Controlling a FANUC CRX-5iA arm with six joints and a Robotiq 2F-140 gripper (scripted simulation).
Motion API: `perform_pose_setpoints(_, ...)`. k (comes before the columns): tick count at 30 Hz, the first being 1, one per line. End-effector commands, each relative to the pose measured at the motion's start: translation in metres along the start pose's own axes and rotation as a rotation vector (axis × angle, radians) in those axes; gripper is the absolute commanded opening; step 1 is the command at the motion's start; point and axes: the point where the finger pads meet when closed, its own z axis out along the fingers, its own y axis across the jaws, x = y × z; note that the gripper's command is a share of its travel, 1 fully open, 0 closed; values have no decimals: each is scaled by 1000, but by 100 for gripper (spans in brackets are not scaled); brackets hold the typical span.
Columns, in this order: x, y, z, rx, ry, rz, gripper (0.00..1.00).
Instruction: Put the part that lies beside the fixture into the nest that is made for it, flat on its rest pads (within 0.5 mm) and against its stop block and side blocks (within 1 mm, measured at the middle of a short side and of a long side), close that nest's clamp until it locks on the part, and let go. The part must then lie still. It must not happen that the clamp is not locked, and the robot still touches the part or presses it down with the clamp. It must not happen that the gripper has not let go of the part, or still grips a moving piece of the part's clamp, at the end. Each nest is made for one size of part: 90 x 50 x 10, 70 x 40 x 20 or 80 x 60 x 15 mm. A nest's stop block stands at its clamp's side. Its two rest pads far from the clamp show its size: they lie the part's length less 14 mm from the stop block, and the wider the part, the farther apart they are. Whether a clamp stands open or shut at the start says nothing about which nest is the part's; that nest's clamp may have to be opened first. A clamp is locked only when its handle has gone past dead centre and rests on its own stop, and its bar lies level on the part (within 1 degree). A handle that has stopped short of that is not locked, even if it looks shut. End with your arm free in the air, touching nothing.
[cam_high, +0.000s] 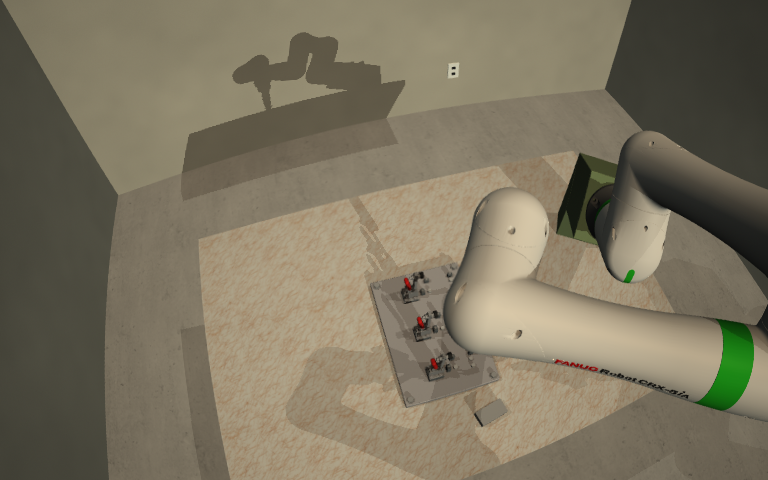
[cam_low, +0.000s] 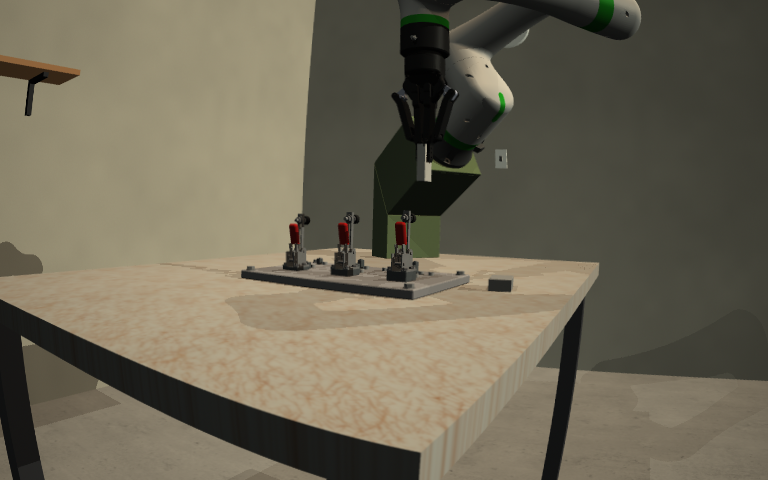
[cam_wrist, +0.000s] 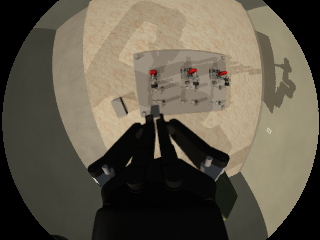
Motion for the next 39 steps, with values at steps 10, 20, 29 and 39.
perform_pose_setpoints(10, 0, 0, 0, 0, 0, 0, 28)
perform_pose_setpoints(20, 0, 0, 0, 0, 0, 0, 28)
perform_pose_setpoints(29, 0, 0, 0, 0, 0, 0, 28)
perform_pose_setpoints(39, 0, 0, 0, 0, 0, 0, 58)
